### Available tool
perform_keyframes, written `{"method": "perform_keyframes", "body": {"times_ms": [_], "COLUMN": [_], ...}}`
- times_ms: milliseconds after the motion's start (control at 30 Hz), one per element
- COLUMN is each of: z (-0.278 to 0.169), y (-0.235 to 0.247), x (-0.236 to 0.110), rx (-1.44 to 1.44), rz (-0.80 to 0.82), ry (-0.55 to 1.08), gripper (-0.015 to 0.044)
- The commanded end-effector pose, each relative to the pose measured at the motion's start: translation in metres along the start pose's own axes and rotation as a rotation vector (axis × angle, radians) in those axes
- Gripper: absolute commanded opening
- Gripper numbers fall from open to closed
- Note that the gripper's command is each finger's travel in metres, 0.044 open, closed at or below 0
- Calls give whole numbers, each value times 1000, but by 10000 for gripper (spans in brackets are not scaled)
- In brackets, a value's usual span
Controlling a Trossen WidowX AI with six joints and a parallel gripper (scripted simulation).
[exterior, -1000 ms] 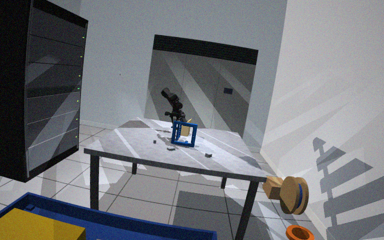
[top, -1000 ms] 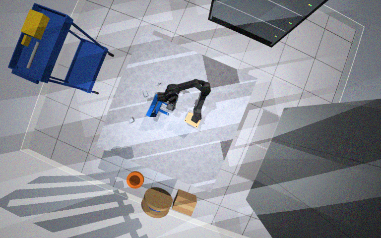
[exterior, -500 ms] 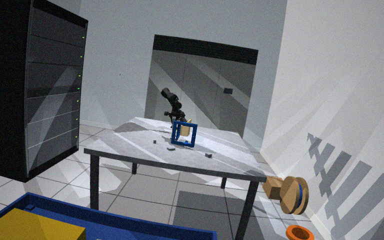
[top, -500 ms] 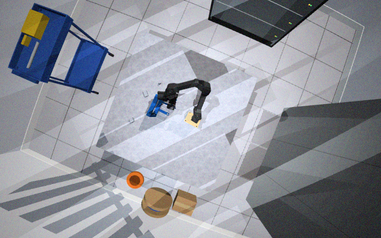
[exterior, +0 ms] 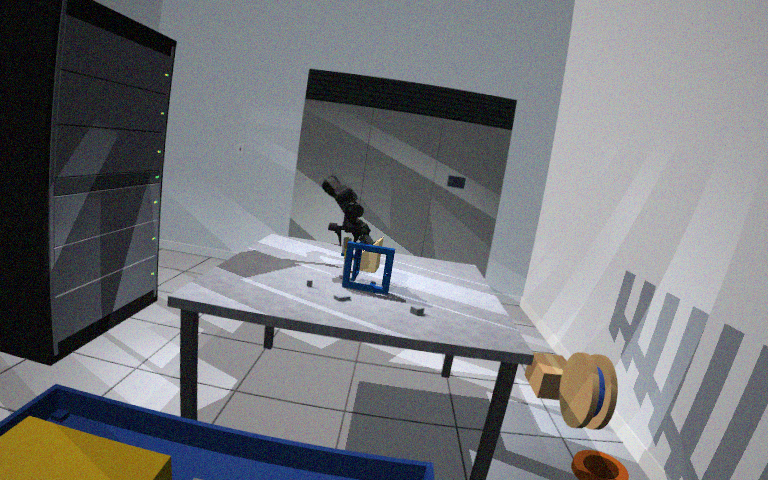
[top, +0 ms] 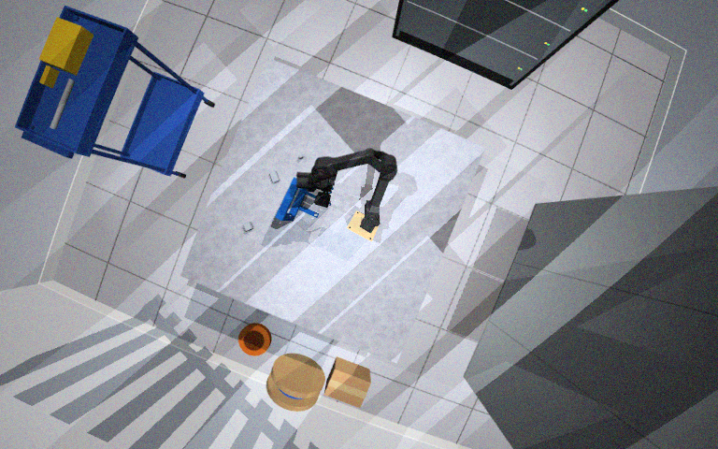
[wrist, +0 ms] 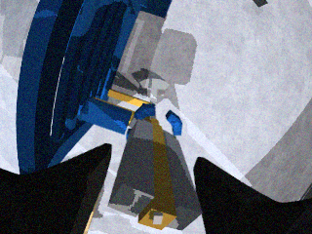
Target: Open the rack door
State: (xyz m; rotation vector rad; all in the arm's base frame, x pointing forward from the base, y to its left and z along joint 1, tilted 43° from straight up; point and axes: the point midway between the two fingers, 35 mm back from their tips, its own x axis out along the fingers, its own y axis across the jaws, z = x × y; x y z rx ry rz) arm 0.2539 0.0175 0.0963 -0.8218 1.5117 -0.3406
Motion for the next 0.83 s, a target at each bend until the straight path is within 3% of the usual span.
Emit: {"method": "perform_keyframes", "body": {"times_ms": [0,800], "z": [1,3], "y": [0,1], "x": [-5,-37], "rx": [-1,2], "rz": [2,4], "ry": [-1,-1], "gripper": [281,281]}}
